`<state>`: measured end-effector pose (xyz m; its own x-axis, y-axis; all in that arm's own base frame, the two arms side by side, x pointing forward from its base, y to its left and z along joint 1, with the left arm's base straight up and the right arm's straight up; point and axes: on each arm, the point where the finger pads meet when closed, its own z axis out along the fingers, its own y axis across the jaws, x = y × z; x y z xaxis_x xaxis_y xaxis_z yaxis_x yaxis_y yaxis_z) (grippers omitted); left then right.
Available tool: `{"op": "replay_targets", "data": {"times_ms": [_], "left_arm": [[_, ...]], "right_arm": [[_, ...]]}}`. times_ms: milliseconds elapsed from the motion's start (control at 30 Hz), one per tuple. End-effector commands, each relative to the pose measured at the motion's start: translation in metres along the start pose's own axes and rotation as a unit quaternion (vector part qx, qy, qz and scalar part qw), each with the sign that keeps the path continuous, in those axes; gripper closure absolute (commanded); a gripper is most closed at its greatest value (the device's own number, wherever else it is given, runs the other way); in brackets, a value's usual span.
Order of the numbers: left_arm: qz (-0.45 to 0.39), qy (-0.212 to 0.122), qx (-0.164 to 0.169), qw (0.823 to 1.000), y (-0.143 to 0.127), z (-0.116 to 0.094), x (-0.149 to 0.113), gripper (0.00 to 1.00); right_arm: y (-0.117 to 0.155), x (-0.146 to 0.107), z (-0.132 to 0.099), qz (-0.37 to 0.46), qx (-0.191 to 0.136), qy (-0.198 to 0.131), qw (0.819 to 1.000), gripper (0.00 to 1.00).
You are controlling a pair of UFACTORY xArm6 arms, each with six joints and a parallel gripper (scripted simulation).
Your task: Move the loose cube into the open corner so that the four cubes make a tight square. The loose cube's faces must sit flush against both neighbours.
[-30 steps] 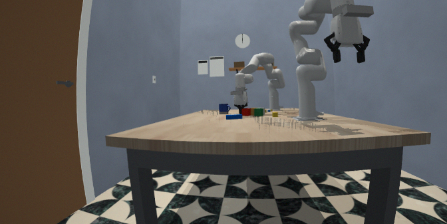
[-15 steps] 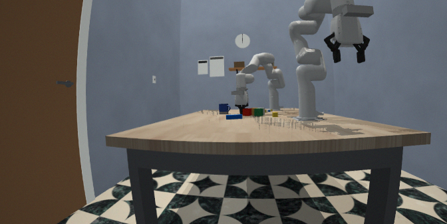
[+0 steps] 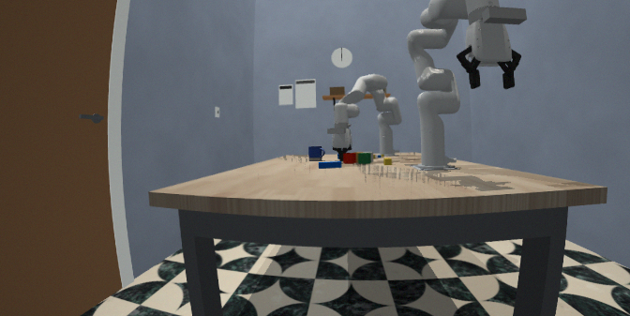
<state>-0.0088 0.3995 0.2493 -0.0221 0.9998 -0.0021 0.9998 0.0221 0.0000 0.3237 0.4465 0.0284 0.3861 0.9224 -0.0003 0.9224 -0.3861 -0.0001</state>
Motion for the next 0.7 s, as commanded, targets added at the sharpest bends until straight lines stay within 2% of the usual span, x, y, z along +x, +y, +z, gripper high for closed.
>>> {"op": "replay_targets", "data": {"times_ms": [0,667], "left_arm": [[0.0,0.001,0.0,1.0,0.0,-0.0007,0.0004,0.0],[0.0,0.001,0.0,1.0,0.0,-0.0007,0.0004,0.0]], "right_arm": [[-0.003,0.0007,-0.001,0.0,0.0,0.001,1.0,1.0],[-0.0129,0.0007,-0.001,0.0,0.0,0.001,1.0,1.0]]}}
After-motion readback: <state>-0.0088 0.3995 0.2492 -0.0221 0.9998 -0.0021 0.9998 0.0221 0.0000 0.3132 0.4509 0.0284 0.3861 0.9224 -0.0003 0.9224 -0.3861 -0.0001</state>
